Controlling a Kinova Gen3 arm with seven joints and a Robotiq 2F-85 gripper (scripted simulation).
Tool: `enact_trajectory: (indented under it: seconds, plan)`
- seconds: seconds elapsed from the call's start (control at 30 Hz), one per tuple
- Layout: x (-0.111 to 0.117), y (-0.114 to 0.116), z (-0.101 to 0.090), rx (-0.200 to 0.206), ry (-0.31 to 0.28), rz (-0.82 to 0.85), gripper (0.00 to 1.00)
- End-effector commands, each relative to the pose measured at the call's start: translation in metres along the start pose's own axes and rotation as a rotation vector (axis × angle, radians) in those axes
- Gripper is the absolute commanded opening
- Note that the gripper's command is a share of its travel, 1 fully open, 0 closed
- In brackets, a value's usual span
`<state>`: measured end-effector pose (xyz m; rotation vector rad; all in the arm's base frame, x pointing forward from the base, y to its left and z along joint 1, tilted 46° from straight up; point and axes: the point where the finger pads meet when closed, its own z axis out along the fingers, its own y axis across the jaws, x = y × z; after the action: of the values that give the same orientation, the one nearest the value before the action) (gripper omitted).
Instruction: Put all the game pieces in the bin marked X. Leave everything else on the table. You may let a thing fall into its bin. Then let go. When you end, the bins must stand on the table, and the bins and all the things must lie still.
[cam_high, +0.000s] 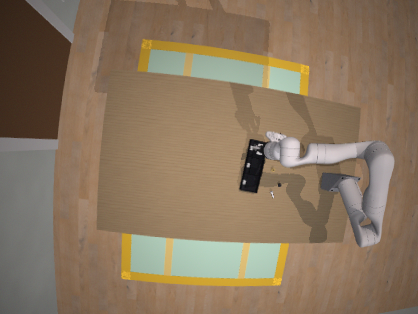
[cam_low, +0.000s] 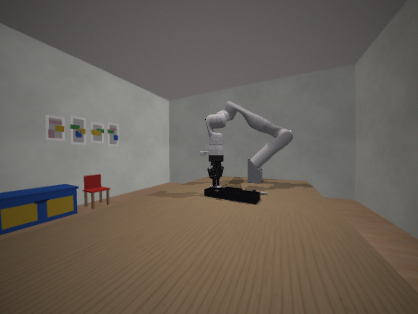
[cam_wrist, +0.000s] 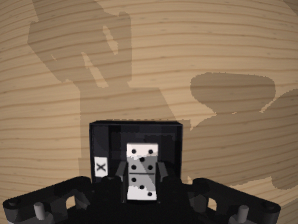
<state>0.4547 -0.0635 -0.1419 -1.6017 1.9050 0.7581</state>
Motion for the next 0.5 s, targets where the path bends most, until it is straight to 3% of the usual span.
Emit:
enact_trajectory:
  seconds: [0.0, 0.43, 0.47]
  plan:
    - [-0.0013, 0.0007, 0.0067, -0.004, -0.003, -0.001, 0.21]
    - [-0.0015, 0.0010, 0.0070, -0.003, -0.003, -0.001, 0.21]
    - [-0.0015, 0.0011, 0.0070, -0.003, -0.003, -0.001, 0.32]
